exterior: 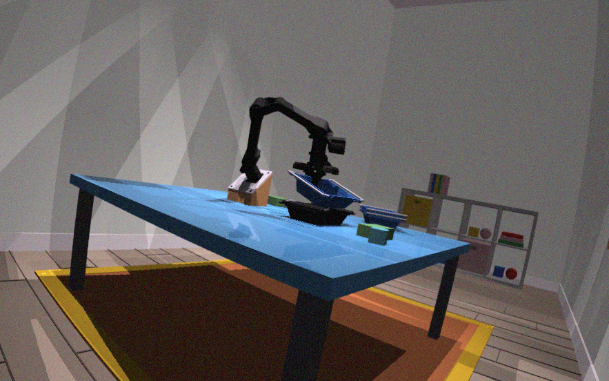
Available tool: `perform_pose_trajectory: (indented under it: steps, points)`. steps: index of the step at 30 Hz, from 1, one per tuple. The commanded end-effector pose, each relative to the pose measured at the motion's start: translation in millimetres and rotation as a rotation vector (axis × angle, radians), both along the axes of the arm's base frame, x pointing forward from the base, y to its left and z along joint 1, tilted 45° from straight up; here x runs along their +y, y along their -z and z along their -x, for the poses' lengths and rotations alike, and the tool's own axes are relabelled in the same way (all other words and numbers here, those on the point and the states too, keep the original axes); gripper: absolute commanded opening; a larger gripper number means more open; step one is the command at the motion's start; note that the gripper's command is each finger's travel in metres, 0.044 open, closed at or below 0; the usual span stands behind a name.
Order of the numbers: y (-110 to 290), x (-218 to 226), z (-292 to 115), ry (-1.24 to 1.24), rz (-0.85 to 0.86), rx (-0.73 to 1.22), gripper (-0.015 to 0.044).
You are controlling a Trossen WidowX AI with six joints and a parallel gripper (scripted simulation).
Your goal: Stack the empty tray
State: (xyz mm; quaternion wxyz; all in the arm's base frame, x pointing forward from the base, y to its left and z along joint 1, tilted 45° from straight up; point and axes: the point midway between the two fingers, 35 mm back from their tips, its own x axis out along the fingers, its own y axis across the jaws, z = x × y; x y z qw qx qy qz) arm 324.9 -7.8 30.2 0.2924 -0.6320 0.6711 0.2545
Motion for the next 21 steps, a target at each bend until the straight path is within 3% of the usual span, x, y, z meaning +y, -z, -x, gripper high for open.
perform_pose_trajectory:
  steps: [1, 21]
  points:
    - [2.6, -2.4, 3.3, 0.002, 0.000, 0.009, 0.0000]
    - [7.3, -7.1, 9.5, 0.006, 0.000, 0.024, 0.0000]
